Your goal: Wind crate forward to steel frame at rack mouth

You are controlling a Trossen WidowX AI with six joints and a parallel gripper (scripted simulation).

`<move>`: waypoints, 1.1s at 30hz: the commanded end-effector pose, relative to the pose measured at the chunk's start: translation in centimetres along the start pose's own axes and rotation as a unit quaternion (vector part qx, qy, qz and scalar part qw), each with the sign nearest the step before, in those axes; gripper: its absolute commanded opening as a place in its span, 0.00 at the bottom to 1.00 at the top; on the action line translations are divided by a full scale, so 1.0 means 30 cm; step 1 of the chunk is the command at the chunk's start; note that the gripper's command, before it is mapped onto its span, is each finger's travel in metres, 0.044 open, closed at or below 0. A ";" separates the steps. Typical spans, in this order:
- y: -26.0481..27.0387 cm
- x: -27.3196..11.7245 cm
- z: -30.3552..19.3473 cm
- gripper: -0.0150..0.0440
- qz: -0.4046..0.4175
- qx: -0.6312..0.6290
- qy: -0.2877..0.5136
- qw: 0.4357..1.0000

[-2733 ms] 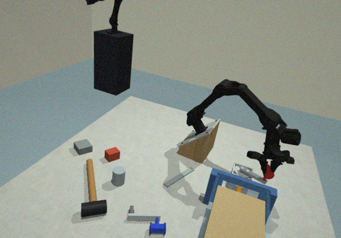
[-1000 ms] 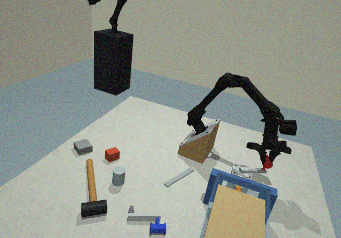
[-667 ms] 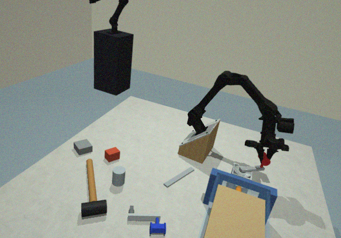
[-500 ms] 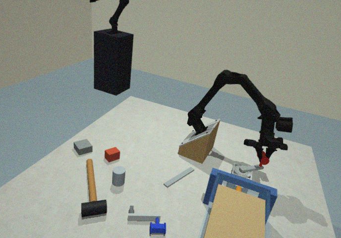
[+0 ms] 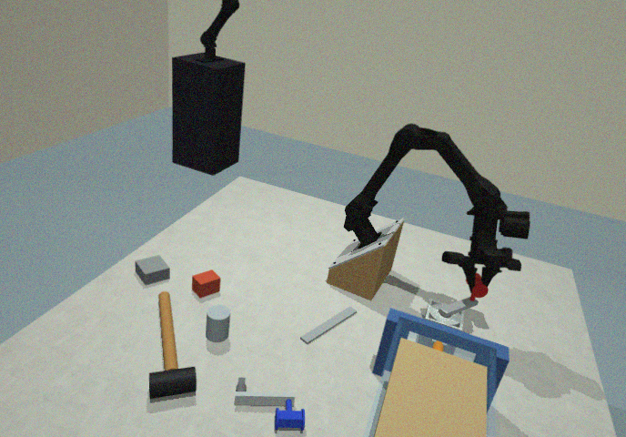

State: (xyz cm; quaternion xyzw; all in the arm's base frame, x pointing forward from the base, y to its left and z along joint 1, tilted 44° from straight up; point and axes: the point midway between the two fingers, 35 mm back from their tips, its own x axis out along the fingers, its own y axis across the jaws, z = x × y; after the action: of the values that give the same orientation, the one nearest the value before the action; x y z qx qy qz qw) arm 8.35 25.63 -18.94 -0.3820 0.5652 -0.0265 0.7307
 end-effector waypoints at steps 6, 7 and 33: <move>-0.048 -0.017 -0.063 0.25 -0.007 -0.007 0.010 1.000; -0.051 -0.018 -0.065 0.25 -0.007 -0.007 0.011 1.000; -0.170 -0.048 -0.125 0.25 -0.008 -0.008 0.011 1.000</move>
State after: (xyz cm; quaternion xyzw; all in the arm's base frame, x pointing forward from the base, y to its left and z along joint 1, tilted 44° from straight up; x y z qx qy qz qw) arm 6.79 22.02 -15.77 -0.3812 0.5695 -0.0242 0.7278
